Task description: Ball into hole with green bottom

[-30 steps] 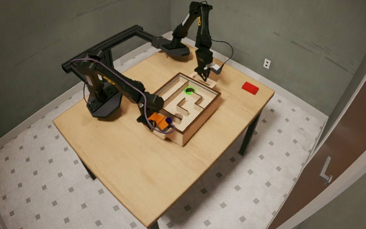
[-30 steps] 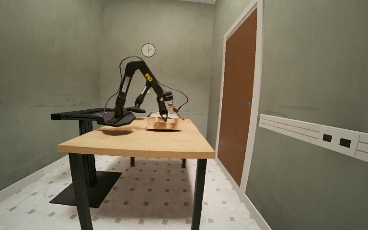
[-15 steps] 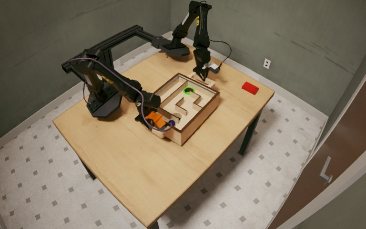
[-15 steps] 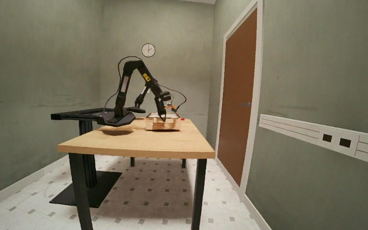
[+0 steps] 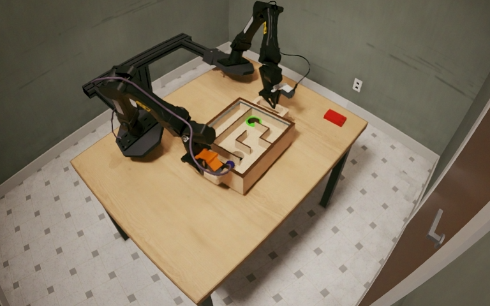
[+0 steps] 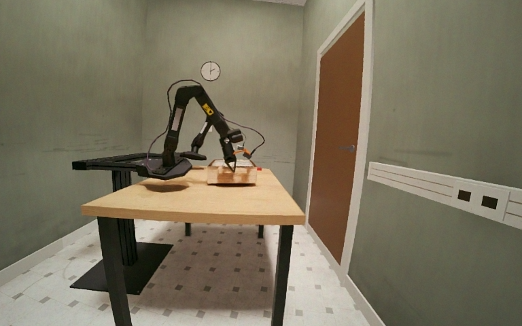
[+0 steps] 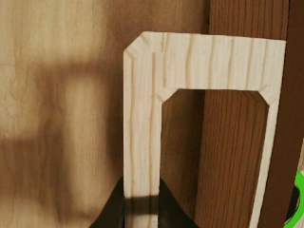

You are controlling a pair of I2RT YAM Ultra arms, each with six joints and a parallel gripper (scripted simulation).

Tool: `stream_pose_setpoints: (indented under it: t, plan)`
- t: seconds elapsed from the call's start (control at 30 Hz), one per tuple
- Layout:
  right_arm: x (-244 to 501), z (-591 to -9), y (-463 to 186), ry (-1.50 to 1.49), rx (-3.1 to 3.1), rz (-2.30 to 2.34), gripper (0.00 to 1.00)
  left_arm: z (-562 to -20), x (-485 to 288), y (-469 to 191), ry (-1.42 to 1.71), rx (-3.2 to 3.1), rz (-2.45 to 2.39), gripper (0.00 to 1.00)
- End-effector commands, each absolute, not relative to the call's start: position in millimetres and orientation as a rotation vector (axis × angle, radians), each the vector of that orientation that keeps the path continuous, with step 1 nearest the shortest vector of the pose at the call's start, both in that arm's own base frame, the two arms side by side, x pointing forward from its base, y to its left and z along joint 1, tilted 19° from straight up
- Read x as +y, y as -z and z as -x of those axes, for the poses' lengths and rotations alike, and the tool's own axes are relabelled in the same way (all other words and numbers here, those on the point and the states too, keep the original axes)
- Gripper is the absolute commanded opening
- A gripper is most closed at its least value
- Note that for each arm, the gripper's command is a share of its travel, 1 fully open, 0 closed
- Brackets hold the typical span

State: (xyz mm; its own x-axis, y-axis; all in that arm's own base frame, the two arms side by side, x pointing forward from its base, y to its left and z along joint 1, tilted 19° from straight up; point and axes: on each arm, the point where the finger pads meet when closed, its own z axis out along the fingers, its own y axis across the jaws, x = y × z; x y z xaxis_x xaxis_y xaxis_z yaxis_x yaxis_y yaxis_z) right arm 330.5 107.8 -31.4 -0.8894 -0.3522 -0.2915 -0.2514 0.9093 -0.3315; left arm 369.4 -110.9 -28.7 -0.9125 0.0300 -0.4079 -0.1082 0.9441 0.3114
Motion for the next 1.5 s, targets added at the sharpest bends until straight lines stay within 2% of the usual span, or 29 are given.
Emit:
stream_pose_setpoints:
  t: [0.0,0.33,0.37,0.53,0.7,0.77,0.83,0.87,1.27,1.3,1.37,1.47]
  plan:
    - [140,-374,1,0.342,2.565,0.436,0.0,-406,-133,-17,-0.397,2.529,0.045,0.0]
    - [134,-364,-4,0.413,2.652,0.425,0.0,-403,-126,1,-0.369,2.648,0.063,0.0]
    - [129,-375,-2,0.343,2.658,0.405,0.0,-395,-123,-3,-0.461,2.654,0.078,0.0]
    - [137,-389,-11,0.28,2.588,0.391,0.0,-402,-130,-18,-0.458,2.602,0.089,0.0]
    - [133,-373,2,0.326,2.62,0.416,0.0,-404,-133,-14,-0.43,2.597,0.079,0.0]
    - [136,-375,-11,0.358,2.609,0.37,0.0,-408,-141,-13,-0.346,2.6,0.055,0.0]
    - [138,-376,-10,0.336,2.602,0.373,0.0,-387,-125,3,-0.431,2.638,0.044,0.0]
    - [123,-349,12,0.387,2.651,0.406,0.0,-392,-127,2,-0.409,2.614,0.047,0.0]
    - [135,-363,-12,0.396,2.564,0.399,0.0,-405,-128,-6,-0.343,2.55,0.056,0.0]
    - [139,-373,-9,0.306,2.572,0.414,0.0,-392,-126,-9,-0.438,2.59,0.056,0.0]
    - [129,-369,12,0.338,2.636,0.415,0.0,-390,-127,-10,-0.442,2.606,0.07,0.0]
    - [131,-380,-6,0.299,2.563,0.391,0.0,-400,-132,-14,-0.422,2.552,0.085,0.0]
